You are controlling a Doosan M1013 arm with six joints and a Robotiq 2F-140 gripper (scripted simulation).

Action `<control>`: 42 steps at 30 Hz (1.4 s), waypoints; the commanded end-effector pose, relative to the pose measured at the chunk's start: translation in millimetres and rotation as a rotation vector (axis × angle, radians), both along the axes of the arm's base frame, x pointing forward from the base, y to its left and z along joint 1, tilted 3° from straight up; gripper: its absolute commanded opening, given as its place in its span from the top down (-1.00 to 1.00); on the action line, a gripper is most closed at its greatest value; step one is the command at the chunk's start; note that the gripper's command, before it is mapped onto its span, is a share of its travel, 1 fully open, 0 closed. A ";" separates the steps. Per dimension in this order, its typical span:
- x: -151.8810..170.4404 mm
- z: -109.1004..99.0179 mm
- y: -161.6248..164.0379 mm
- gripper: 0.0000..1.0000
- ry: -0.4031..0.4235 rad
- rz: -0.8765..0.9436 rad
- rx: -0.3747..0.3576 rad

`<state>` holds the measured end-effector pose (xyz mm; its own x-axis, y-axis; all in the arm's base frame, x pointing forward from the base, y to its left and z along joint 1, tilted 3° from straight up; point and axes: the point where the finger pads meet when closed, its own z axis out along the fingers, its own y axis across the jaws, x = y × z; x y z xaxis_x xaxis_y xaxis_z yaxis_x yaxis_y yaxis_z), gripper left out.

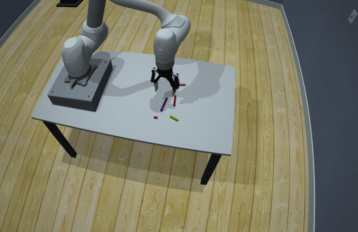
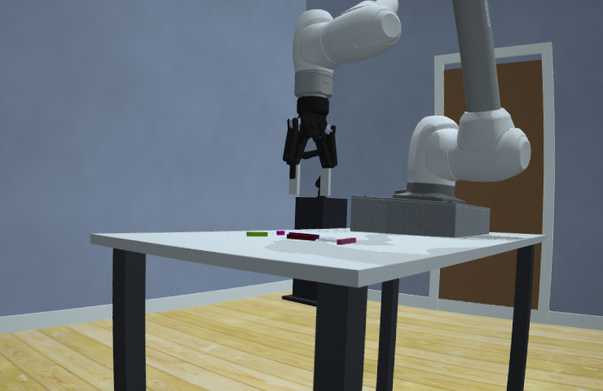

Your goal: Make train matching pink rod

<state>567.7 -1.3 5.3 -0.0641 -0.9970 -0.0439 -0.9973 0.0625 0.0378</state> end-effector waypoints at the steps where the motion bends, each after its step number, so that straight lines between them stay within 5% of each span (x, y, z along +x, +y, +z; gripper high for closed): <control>1: 0.0 0.1 0.0 -1.00 0.000 0.000 0.000; 21: 0.3 8.6 -0.4 -1.00 0.000 0.000 0.000; 35: 2.3 65.4 -3.0 -1.00 0.000 0.000 0.000; 42: 2.6 74.7 -3.4 -1.00 0.000 0.000 0.000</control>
<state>570.2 -4.7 78.0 -0.0641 -0.9970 -0.0440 -0.9973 0.0625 0.0377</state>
